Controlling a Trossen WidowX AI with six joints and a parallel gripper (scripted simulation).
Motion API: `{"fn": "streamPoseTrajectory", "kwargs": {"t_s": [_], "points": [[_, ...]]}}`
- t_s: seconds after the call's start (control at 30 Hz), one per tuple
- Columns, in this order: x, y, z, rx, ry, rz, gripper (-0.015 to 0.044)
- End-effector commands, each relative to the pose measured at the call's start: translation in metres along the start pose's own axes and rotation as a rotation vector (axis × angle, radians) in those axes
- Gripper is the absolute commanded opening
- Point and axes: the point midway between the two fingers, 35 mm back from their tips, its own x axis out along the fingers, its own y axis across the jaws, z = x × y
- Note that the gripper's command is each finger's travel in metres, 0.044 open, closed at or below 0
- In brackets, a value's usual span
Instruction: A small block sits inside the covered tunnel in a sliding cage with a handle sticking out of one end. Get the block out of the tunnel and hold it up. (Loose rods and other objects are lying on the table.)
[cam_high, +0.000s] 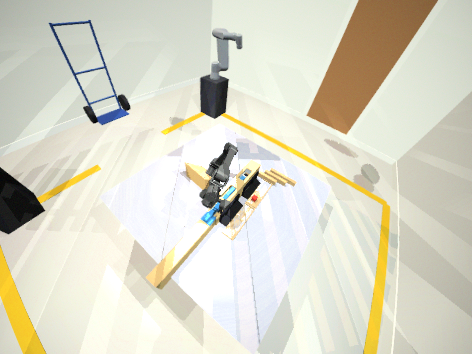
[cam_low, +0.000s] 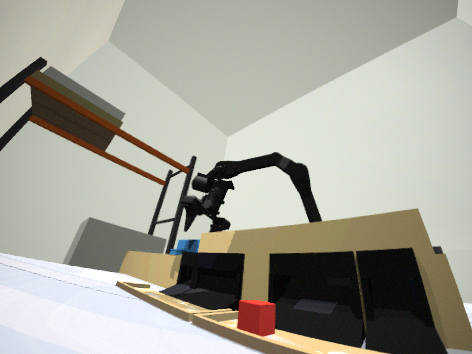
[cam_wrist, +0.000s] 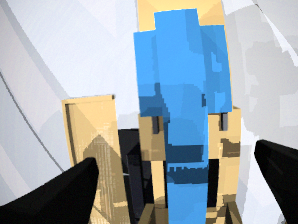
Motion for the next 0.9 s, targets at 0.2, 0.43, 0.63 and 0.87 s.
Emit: {"fn": "streamPoseTrajectory", "kwargs": {"t_s": [0.2,0.43,0.63,0.87], "points": [[0.014,-0.002,-0.002,-0.001,0.012,0.002,0.044],[0.025,-0.004,-0.004,-0.001,0.012,0.002,0.044],[0.035,-0.006,-0.006,-0.001,0.013,0.002,0.044],[0.033,-0.006,-0.005,-0.006,0.01,-0.003,0.0309]]}}
